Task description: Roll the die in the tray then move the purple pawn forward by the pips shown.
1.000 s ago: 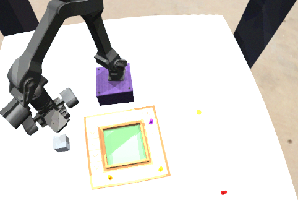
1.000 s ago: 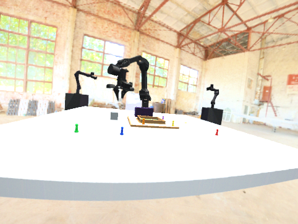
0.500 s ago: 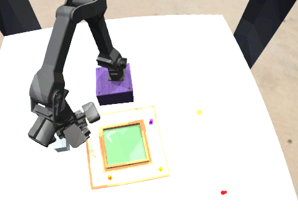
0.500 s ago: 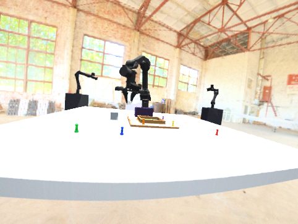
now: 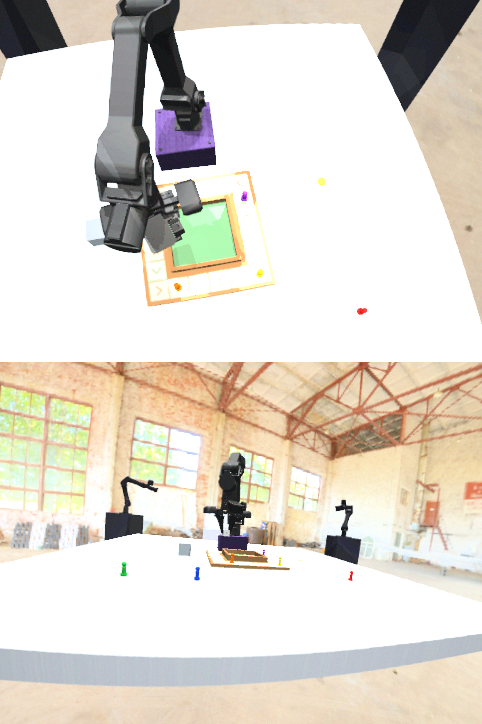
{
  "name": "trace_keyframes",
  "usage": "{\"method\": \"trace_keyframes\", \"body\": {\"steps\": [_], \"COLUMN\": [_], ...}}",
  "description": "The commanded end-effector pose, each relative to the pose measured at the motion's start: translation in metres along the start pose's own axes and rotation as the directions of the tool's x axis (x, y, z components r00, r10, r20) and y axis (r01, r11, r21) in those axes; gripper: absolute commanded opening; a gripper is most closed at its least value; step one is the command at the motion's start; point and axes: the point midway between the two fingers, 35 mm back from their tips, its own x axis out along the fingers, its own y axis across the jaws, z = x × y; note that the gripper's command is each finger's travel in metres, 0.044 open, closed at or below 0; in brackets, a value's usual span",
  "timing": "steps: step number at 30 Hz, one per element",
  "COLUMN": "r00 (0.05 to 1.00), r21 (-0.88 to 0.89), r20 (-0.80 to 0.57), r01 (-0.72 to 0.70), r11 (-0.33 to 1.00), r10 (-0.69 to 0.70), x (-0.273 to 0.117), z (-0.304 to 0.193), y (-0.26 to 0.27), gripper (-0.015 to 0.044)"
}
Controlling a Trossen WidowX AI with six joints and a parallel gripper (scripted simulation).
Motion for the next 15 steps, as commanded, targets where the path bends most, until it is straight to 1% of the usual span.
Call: {"method": "trace_keyframes", "body": {"steps": [1,15], "r00": [1.0,1.0], "r21": [0.044,0.198], "r20": [0.003,-0.002], "r01": [-0.004,-0.006], "r11": [0.999,0.98], "r10": [0.004,0.006], "x": [0.003,0.014], "z": [0.006,0.02], "y": [0.016,0.079], "gripper": [0.0,0.0]}}
